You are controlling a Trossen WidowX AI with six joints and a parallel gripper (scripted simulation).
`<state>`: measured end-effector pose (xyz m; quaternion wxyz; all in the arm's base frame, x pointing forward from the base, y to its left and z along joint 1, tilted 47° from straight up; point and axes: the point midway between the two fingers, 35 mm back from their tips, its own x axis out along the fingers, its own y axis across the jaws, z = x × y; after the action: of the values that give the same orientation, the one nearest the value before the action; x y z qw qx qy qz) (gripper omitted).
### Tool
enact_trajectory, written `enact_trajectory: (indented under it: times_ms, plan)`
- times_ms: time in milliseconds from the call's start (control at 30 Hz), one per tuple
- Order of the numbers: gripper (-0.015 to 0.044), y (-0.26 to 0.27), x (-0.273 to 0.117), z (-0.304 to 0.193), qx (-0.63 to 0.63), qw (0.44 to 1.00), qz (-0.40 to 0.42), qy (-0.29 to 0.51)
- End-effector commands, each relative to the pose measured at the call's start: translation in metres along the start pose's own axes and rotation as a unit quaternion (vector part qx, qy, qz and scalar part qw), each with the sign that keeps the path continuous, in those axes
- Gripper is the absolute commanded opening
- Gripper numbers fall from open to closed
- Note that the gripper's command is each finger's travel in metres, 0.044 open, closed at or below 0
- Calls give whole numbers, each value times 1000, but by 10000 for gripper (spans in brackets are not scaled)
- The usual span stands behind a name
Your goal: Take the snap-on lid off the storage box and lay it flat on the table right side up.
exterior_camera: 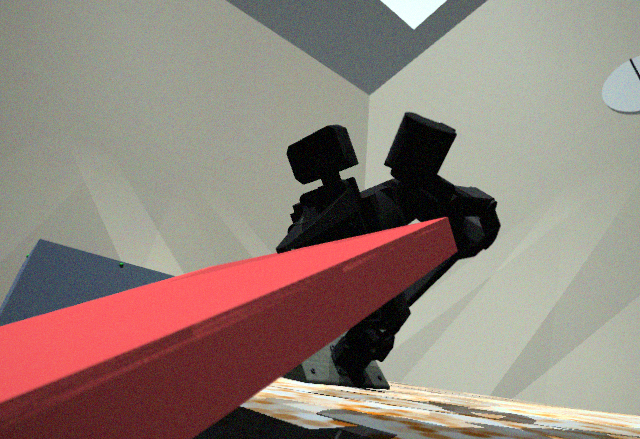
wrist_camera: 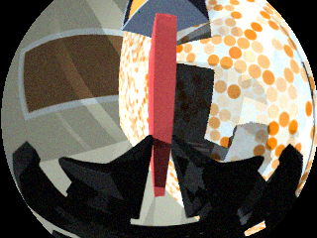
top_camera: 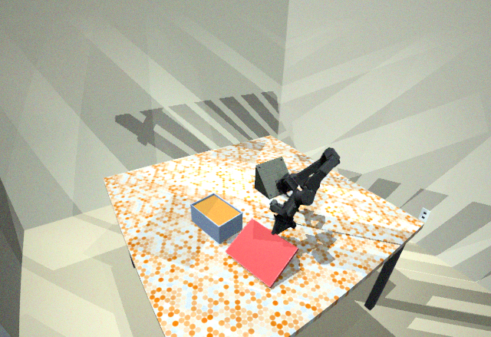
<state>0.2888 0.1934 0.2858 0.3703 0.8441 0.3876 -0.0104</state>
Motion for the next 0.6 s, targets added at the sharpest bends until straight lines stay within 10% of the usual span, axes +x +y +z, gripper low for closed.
enact_trajectory:
  times_ms: [0, 567]
  plan:
    - [0, -12, 6, 4, 2, 1000, -15, -3]
    - [0, -23, 15, 4, 3, 1000, -15, -3]
